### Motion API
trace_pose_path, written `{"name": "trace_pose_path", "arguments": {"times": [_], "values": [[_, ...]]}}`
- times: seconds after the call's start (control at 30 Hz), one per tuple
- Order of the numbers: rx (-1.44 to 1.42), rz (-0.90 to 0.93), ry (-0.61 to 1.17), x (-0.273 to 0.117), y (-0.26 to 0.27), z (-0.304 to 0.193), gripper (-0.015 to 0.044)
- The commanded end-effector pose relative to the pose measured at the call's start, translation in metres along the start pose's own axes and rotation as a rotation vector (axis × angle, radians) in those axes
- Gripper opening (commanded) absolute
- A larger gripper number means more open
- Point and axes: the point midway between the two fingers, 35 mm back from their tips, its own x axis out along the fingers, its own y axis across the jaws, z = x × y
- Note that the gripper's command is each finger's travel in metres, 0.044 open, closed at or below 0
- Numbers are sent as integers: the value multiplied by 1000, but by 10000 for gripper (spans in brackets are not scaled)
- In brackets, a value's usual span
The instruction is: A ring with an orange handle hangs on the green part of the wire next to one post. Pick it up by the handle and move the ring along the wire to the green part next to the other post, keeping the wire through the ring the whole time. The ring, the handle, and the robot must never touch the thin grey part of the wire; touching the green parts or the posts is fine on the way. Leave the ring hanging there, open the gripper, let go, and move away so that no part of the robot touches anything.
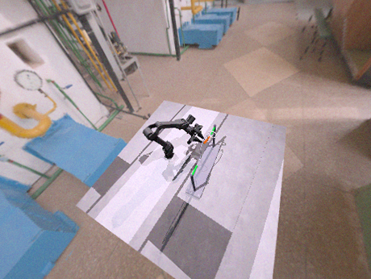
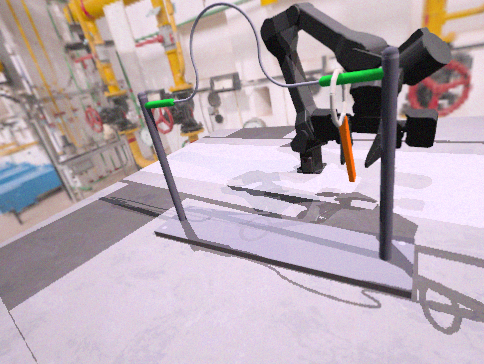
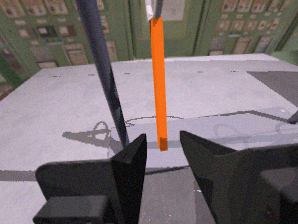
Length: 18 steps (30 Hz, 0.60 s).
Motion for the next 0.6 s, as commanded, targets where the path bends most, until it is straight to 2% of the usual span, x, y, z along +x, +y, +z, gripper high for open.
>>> {"name": "trace_pose_path", "arguments": {"times": [0.0,0.27,0.47,0.57], "values": [[7,-1,-2,0,0,1,160],[7,-1,-2,0,0,1,160],[-1,2,-5,-42,-1,1,318],[-1,2,-7,-44,-2,2,396]]}}
